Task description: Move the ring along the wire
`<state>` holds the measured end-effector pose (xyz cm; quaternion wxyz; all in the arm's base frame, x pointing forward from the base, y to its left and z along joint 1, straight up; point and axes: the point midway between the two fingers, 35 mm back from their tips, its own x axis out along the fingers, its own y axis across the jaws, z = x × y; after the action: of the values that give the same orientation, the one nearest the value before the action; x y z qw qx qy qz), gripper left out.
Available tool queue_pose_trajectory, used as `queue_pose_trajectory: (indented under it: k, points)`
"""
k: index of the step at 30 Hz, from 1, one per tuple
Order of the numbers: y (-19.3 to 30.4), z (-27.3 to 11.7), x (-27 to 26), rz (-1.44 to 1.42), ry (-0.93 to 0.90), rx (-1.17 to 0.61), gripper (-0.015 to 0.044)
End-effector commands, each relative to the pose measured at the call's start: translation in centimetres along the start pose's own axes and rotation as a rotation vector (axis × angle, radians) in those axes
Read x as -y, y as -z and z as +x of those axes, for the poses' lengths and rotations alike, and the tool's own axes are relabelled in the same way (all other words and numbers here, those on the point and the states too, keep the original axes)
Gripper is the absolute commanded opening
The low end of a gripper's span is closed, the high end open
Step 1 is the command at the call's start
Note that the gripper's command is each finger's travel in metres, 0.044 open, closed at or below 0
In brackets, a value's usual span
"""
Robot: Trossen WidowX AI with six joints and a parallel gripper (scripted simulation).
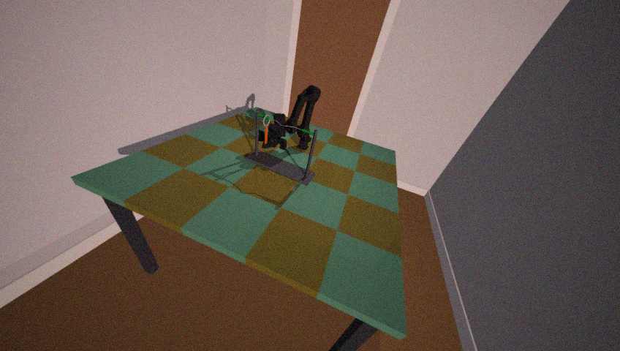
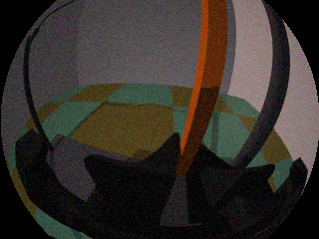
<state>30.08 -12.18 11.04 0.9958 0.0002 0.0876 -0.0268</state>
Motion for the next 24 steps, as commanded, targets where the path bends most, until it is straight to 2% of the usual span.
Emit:
queue_pose_trajectory:
  k: [1, 24]
  points:
    - [-1.15, -0.02, 0.17, -0.018, 0.004, 0.016, -0.015]
    - [-1.58, -0.12, 0.18, -0.02, 0.004, 0.016, -0.015]
